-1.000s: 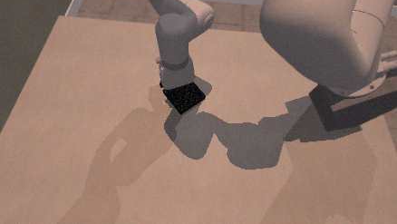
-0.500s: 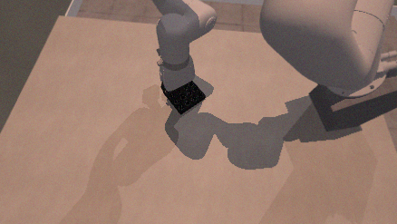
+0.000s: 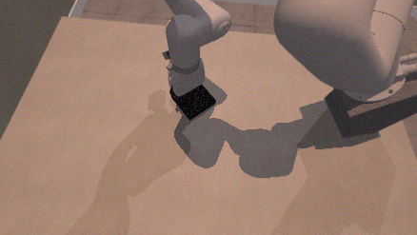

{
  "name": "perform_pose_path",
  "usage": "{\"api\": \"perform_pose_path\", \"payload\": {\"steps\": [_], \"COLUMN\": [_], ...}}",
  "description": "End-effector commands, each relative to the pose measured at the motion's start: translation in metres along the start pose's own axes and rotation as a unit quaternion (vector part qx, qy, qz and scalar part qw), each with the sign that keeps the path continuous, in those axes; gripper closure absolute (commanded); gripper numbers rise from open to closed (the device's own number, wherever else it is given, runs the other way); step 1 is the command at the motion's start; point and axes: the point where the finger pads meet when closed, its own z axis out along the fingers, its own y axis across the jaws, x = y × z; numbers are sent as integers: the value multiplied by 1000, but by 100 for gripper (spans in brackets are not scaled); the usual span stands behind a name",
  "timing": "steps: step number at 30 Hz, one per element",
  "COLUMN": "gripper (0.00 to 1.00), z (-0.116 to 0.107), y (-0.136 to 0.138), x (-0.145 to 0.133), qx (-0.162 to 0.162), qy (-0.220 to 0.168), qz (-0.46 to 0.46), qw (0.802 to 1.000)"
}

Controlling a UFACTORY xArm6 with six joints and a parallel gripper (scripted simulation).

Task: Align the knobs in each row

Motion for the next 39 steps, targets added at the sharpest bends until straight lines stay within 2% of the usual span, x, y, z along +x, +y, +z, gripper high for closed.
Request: {"api": "perform_pose_path", "payload": {"steps": [1, 14, 15, 39], "gripper": [92, 92, 81, 81], "z": [0, 0, 0, -3], "y": [-1, -1, -1, -1], "x": [1, 1, 1, 1], "qx": [2, 2, 2, 2], "qy": [2, 2, 2, 2], "qz": [-2, -2, -2, -2], "qw": [1000, 1000, 1000, 1000]}}
